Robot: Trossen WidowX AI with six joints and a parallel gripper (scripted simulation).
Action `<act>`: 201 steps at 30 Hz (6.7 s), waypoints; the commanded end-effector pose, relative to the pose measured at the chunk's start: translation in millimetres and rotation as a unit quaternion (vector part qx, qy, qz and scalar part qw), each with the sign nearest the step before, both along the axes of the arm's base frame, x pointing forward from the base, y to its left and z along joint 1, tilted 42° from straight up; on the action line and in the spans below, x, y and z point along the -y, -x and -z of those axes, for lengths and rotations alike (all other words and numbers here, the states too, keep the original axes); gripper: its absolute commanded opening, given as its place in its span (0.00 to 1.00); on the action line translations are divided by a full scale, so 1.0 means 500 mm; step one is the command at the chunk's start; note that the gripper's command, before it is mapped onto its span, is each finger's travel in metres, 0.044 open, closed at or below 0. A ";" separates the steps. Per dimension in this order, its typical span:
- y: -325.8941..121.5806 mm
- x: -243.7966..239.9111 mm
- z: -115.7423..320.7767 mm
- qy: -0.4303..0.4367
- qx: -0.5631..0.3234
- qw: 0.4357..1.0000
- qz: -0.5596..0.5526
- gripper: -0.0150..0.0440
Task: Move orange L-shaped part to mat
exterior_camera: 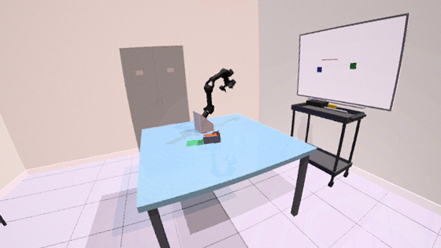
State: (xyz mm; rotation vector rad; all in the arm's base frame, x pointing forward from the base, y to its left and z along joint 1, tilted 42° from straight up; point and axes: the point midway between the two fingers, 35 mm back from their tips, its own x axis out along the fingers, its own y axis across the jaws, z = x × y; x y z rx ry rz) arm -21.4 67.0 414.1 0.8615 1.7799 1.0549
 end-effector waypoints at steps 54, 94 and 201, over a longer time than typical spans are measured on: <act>-0.663 0.141 0.765 0.266 0.015 0.937 0.227 0.56; -0.662 0.015 0.935 0.256 0.011 0.938 0.234 0.56; -0.624 0.223 0.923 0.076 0.584 0.780 -0.214 0.73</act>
